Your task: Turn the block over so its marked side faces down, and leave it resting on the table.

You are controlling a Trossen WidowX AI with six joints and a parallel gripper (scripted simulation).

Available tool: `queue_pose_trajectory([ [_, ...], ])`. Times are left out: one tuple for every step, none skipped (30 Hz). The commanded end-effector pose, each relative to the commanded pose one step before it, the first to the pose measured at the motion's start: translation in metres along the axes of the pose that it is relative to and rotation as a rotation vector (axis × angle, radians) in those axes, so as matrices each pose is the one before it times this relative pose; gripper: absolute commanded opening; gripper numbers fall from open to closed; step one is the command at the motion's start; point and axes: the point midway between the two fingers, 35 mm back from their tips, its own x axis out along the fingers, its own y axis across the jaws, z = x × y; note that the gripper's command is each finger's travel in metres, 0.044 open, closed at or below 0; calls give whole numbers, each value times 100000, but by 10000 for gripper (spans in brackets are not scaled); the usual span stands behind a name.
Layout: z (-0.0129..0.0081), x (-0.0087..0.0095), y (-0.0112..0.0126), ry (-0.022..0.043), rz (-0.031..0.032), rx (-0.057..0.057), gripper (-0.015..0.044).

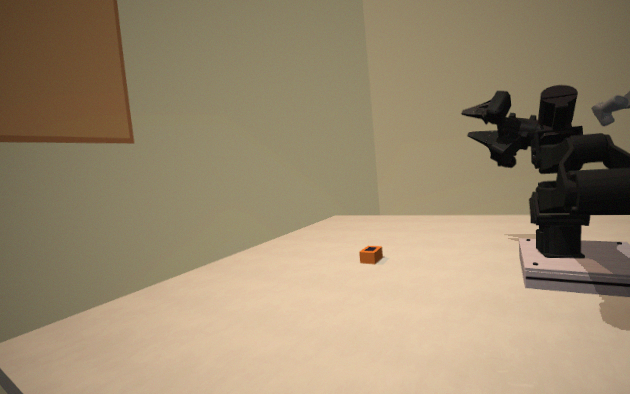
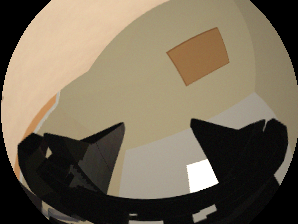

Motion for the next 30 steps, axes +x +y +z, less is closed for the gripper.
queue_pose_trajectory([
  [-122,101,-8,-24,5,1807,426],
  [-356,310,-17,-108,67,5406,440],
  [-560,539,-18,-290,286,8961,440],
  [-627,697,-10,-511,662,10850,440],
  [-566,739,0,-642,1024,10730,440],
  [-507,780,15,-729,1398,10586,440],
  [-449,821,35,-771,1779,10424,440],
  [-394,861,60,-766,2163,10243,440],
  [-341,900,89,-714,2542,10045,440],
  [-292,938,122,-617,2913,9829,440],
  [-241,963,103,-497,3184,9538,440],
  [-197,998,140,-317,3510,9313,440],
  [-157,1029,180,-98,3810,9063,440],
  [-120,1059,223,157,4082,8800,440],
  [-87,1088,267,445,4322,8525,440],
  [-58,1114,313,762,4527,8239,440],
  [-32,1138,360,1104,4694,7942,440],
  [-11,1159,408,1468,4819,7637,440],
  [7,1179,456,1848,4901,7323,440],
  [21,1196,504,2240,4938,7003,440],
  [-27,1191,531,2837,4875,6685,440],
  [-18,1203,575,3235,4821,6362,440],
  [-12,1102,558,3282,4292,5493,440],
  [-7,923,488,2976,3480,4361,440],
  [-6,927,513,3200,3384,4178,440],
  [-7,933,539,3433,3280,4009,440],
  [-8,940,567,3672,3162,3846,440],
  [-11,937,589,3872,2994,3648,440],
  [-14,940,615,4092,2830,3477,440],
  [-19,943,642,4309,2645,3307,440],
])
